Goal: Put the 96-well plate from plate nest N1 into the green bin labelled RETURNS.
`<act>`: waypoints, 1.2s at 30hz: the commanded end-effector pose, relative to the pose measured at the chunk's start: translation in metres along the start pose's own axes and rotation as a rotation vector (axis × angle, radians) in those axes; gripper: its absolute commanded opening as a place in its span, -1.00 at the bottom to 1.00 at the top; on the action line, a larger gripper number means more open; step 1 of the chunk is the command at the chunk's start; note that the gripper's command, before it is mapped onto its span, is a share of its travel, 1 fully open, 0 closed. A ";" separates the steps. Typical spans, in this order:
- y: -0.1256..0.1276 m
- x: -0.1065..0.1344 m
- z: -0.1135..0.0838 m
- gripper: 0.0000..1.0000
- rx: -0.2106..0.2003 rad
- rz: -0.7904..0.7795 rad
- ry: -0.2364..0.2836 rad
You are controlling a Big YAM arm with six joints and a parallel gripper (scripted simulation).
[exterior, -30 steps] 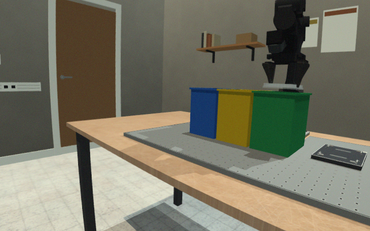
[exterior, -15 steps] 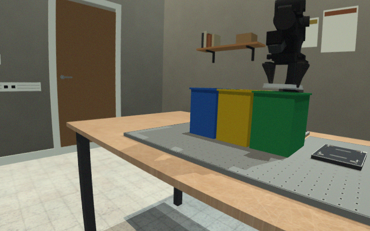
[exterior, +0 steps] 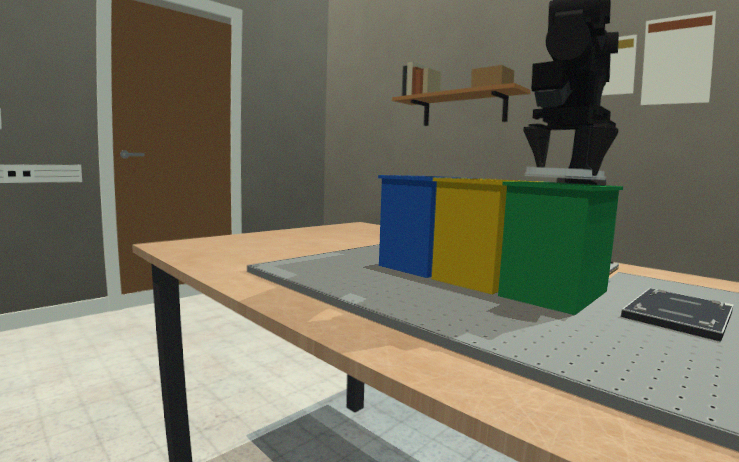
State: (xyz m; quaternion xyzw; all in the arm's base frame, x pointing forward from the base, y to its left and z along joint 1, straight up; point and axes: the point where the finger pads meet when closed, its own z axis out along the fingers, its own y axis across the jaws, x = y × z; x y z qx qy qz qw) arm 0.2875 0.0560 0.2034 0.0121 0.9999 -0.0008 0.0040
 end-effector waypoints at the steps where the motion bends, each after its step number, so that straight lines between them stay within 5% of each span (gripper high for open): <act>1: 0.002 -0.007 0.003 -1.00 -0.002 -0.005 -0.005; 36: 0.003 -0.011 -0.002 -1.00 -0.004 -0.005 -0.017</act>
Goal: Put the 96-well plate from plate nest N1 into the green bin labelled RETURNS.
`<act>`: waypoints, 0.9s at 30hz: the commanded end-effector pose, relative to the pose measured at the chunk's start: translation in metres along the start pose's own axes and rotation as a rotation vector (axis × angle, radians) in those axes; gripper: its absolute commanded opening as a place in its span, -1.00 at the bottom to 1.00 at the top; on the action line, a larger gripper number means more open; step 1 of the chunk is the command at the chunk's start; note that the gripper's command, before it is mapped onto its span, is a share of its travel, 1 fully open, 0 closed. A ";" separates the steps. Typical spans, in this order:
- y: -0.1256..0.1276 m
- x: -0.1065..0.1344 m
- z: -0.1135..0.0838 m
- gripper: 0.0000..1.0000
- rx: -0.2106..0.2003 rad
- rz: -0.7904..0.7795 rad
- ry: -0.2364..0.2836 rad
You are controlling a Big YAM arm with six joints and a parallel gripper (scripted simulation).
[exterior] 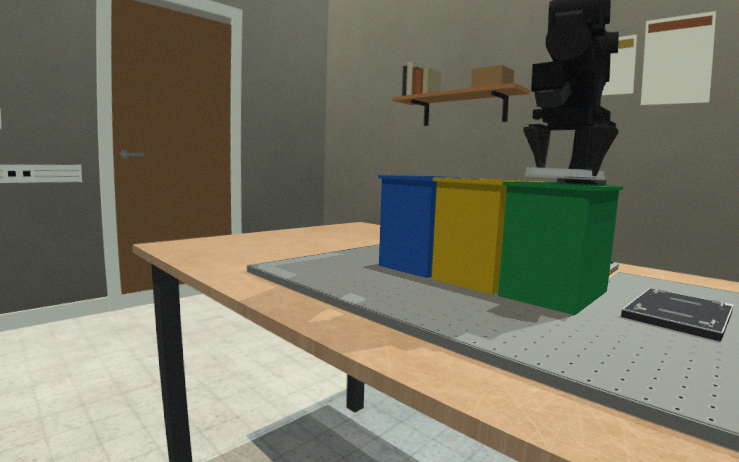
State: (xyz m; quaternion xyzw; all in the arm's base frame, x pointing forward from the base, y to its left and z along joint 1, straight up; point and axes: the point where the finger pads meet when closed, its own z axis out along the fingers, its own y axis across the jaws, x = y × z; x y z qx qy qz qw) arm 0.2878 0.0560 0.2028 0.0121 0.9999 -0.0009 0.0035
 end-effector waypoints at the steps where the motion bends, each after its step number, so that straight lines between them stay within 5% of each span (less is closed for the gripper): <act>1: 0.003 -0.011 -0.002 -1.00 -0.005 -0.005 -0.018; 27: 0.004 -0.012 -0.004 -1.00 -0.006 -0.005 -0.023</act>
